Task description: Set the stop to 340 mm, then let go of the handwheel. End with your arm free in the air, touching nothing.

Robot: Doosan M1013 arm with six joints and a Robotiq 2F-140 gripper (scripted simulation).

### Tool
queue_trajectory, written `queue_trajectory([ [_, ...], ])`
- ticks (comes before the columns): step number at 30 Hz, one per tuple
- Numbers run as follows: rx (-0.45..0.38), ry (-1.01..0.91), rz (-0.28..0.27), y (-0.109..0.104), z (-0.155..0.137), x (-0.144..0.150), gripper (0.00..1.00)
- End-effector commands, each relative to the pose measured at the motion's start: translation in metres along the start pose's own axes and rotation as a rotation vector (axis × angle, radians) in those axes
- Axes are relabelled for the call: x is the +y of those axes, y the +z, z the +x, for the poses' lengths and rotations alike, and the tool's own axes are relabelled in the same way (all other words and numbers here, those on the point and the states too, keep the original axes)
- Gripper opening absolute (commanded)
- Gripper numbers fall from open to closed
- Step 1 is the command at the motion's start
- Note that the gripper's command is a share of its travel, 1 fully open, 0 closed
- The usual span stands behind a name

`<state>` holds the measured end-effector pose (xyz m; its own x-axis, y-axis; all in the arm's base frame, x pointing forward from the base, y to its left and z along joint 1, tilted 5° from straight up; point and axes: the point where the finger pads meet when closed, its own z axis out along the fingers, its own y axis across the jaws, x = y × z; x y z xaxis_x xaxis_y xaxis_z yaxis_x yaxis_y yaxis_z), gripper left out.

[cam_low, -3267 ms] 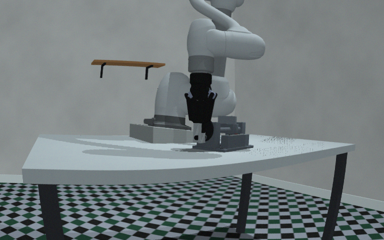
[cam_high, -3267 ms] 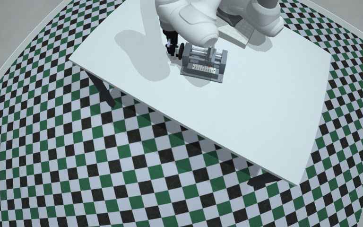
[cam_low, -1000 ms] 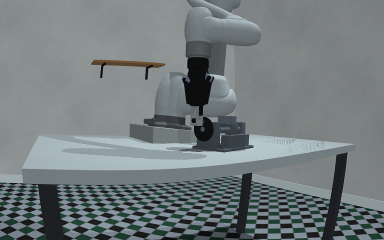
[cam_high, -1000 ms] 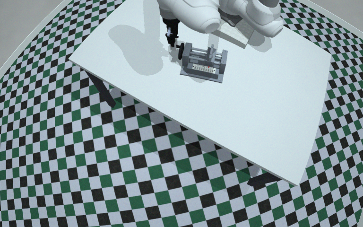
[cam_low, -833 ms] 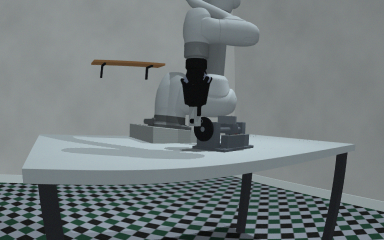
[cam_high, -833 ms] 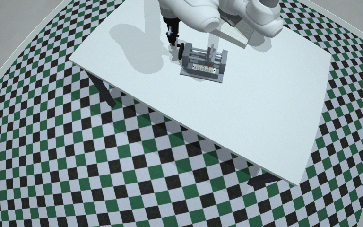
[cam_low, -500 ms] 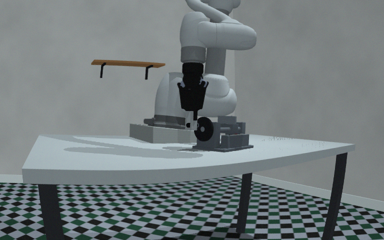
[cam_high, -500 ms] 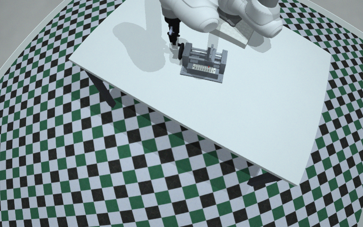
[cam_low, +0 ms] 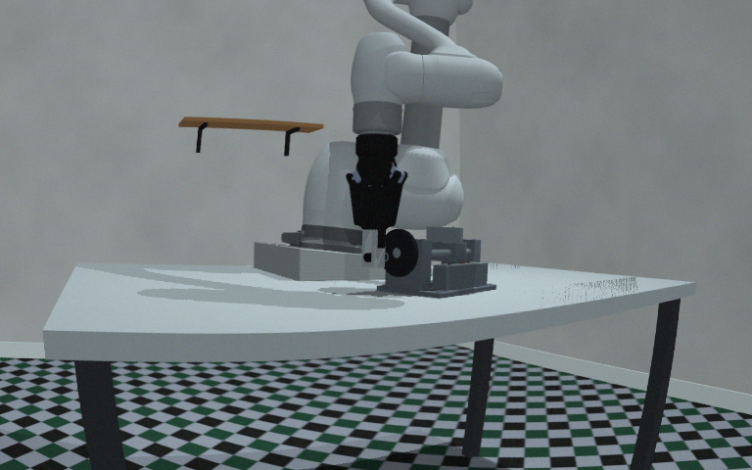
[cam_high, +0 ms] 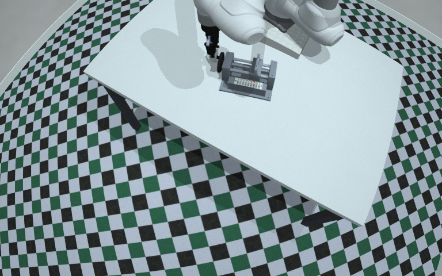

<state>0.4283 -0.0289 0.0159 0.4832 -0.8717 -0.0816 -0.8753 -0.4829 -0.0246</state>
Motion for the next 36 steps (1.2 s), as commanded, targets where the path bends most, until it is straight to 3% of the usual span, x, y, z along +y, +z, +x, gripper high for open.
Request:
queue_trajectory([
  [1,0.000,0.000,0.001,0.004,0.000,-0.001,0.04],
  [24,0.000,0.000,0.001,0.020,0.000,-0.024,0.04],
  [36,0.000,0.000,0.001,0.014,0.000,-0.048,0.04],
])
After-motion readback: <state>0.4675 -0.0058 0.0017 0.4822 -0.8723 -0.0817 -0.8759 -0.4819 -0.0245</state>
